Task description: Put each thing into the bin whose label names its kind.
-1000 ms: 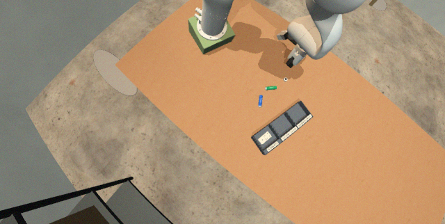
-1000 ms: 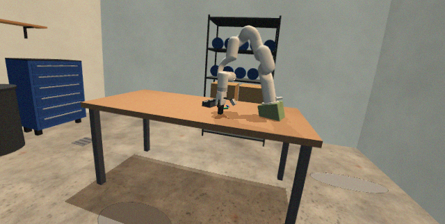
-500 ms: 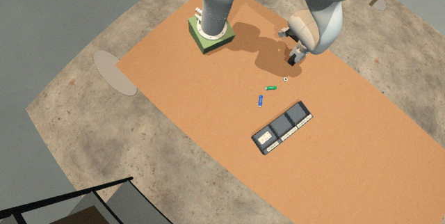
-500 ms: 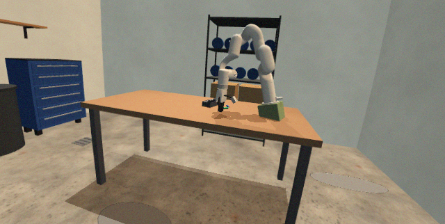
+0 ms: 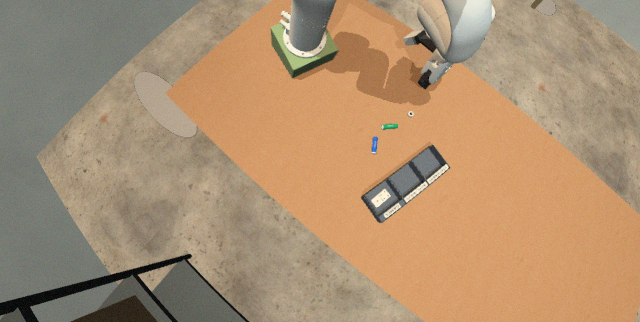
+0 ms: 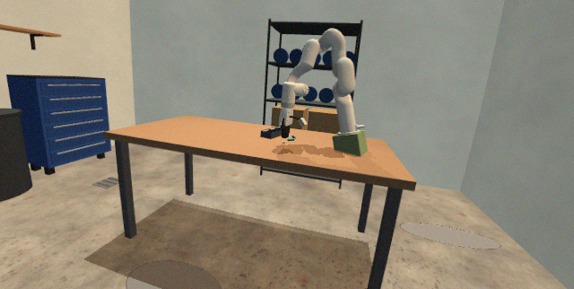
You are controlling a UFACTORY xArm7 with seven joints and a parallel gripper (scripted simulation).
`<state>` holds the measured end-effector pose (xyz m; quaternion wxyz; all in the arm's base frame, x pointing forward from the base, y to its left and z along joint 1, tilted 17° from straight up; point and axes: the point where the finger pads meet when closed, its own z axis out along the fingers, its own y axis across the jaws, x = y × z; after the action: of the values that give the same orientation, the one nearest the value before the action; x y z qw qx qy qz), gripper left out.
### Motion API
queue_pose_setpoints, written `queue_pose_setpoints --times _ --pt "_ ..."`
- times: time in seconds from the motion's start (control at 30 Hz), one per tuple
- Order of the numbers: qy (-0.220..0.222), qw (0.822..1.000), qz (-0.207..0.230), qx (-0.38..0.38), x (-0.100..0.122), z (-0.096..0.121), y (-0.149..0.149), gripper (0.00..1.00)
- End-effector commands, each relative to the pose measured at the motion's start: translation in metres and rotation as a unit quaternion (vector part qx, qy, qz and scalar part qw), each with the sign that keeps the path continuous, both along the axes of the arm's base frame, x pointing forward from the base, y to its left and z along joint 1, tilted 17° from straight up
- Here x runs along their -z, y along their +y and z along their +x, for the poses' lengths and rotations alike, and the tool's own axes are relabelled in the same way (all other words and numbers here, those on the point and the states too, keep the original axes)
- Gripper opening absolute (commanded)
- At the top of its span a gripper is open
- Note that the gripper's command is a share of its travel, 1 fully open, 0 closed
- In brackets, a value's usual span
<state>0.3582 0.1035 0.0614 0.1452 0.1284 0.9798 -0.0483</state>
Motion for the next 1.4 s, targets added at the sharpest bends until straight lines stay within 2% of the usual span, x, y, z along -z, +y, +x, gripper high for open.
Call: queue_pose_setpoints --times 0.0,0.53,1.03,1.1,1.37 --pt "0.005 1.0 0.001 0.0 -0.005 0.0 0.001 0.0" --pt "0.005 1.0 0.001 0.0 -0.006 0.001 -0.005 0.0" --pt "0.005 1.0 0.001 0.0 -0.025 0.028 -0.089 0.0" --pt "0.005 1.0 0.001 0.0 -0.025 0.028 -0.089 0.0" --pt "0.005 1.0 0.001 0.0 -0.035 0.042 -0.134 0.0"
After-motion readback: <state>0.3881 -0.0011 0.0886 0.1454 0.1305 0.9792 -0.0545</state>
